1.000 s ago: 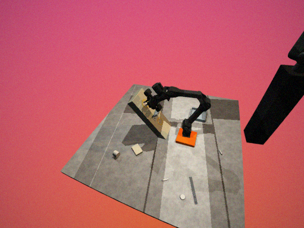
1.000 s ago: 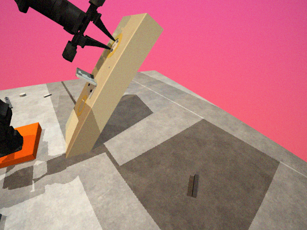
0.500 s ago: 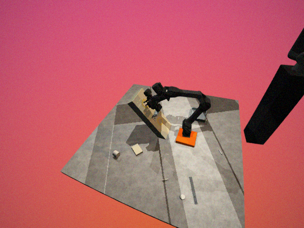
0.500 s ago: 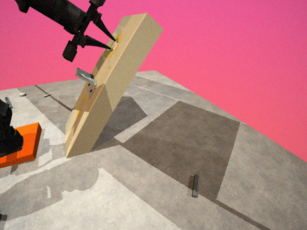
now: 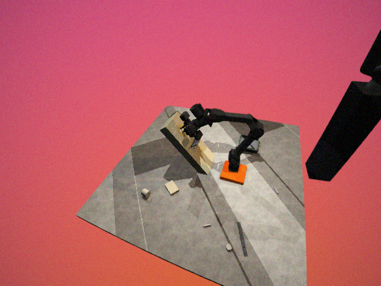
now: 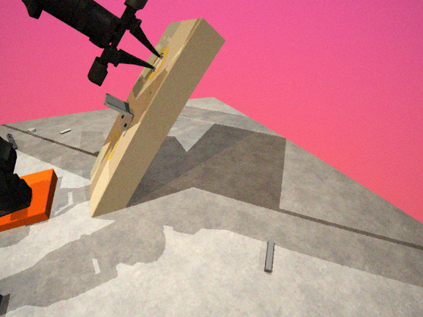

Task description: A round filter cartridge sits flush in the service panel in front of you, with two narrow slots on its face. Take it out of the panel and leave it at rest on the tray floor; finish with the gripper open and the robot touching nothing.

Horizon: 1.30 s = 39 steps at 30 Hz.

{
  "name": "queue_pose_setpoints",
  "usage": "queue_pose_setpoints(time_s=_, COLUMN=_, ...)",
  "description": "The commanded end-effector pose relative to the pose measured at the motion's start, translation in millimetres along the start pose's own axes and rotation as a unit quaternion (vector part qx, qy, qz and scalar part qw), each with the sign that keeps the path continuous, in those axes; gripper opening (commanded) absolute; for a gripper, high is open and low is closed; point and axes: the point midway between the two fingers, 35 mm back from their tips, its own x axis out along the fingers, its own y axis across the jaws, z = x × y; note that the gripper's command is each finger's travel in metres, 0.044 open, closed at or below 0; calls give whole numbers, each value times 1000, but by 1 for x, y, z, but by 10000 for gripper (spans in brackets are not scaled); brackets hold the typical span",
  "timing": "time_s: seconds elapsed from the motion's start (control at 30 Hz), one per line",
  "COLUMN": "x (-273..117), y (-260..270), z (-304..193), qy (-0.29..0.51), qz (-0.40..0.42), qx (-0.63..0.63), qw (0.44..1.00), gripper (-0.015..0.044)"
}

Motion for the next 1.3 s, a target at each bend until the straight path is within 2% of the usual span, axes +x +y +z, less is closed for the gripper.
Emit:
queue_pose_setpoints(time_s=0.0, x=1, y=0, z=1, qy=-2, qz=0, qx=-2, qw=1000, gripper=109)
queue_pose_setpoints(time_s=1.27, x=17, y=0, z=1, qy=-2, qz=0, qx=-2, qw=1000, gripper=109)
